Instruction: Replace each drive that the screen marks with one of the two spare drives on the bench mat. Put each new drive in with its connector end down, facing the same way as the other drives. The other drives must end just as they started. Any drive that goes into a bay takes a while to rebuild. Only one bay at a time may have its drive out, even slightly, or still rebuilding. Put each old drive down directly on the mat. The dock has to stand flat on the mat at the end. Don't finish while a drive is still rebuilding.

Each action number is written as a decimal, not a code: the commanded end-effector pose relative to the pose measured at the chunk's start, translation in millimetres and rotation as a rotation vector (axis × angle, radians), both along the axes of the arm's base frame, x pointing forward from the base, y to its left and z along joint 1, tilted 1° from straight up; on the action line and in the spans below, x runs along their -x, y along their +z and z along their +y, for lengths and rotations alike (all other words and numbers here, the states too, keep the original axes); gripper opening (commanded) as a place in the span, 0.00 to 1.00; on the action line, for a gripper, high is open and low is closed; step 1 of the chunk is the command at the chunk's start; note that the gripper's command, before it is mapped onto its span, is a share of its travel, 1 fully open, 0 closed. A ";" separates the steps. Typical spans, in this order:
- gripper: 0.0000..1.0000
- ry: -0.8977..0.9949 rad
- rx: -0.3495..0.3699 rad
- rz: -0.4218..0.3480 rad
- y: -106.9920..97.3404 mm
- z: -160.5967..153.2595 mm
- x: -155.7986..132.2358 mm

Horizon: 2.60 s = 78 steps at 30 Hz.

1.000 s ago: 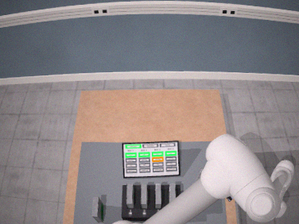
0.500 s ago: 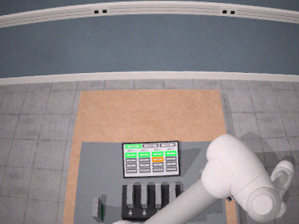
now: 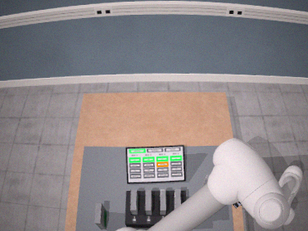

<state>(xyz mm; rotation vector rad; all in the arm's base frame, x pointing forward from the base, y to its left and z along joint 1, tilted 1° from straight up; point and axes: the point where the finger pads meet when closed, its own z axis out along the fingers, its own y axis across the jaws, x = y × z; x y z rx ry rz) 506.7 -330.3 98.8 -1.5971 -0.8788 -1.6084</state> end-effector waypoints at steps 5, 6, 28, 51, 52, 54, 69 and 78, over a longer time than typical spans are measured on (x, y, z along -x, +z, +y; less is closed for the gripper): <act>0.10 0.000 0.001 -0.001 0.7 -0.2 -0.1; 0.10 0.000 0.001 -0.001 0.7 -0.2 -0.1; 0.40 0.000 0.001 -0.001 0.7 -0.2 -0.1; 0.40 0.000 0.001 -0.001 0.7 -0.2 -0.1; 0.40 0.000 0.001 -0.001 0.7 -0.2 -0.1; 0.40 0.000 0.001 -0.001 0.7 -0.2 -0.1; 0.40 0.000 0.001 -0.001 0.7 -0.2 -0.1; 0.40 0.000 0.001 -0.001 0.7 -0.2 0.0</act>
